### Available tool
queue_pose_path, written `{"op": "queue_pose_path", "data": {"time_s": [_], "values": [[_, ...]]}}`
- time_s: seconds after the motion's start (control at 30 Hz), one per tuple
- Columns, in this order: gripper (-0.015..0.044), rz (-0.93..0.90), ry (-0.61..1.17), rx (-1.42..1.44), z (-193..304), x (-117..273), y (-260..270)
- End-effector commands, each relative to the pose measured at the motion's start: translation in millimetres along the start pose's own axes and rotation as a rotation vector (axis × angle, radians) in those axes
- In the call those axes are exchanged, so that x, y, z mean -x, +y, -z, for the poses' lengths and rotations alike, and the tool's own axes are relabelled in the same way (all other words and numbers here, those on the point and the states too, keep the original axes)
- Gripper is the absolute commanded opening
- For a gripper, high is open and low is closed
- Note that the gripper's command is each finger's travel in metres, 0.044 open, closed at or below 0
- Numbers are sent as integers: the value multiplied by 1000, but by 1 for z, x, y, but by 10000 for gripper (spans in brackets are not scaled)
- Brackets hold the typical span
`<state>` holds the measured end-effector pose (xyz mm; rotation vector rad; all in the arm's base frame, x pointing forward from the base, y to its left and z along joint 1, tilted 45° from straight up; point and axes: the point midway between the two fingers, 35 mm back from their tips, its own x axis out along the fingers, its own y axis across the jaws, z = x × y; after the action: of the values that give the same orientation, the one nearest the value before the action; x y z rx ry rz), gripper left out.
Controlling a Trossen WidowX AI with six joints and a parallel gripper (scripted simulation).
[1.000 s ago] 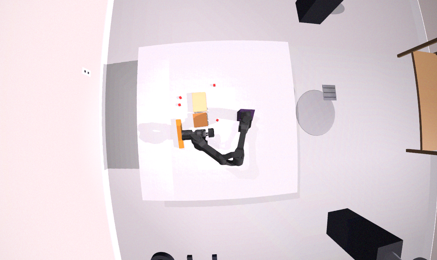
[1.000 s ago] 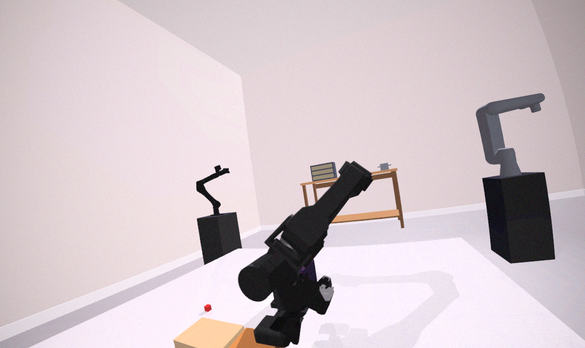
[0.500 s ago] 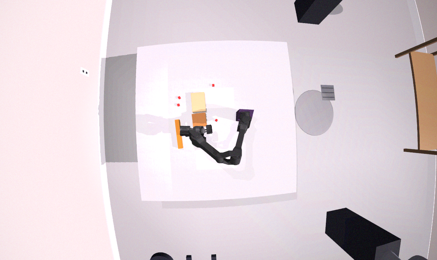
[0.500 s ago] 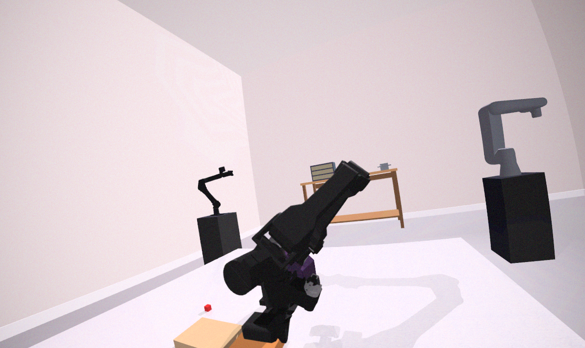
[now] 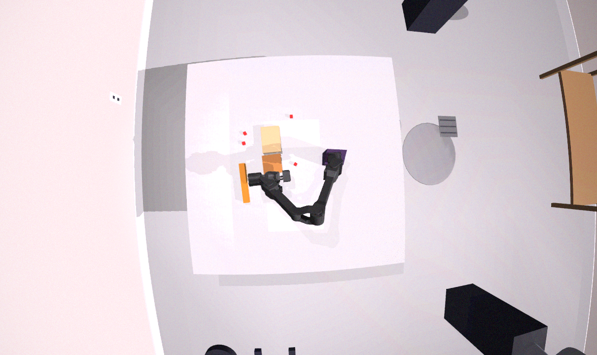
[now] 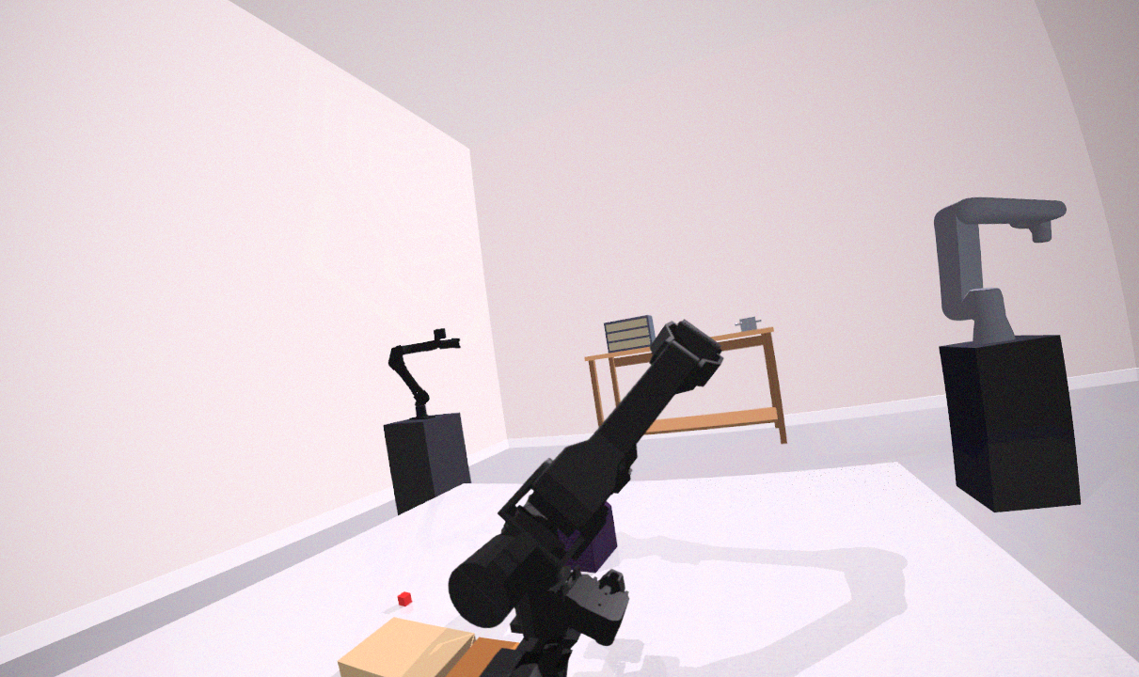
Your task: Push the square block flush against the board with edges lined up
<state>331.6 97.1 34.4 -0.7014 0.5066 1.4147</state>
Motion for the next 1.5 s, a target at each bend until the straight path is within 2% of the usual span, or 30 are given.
{"op": "queue_pose_path", "data": {"time_s": [0.0,0.7,1.47], "values": [[0,1,5,0,8,-1,0],[0,0,9,0,36,-1,-2],[0,1,7,0,4,-1,-3]]}}
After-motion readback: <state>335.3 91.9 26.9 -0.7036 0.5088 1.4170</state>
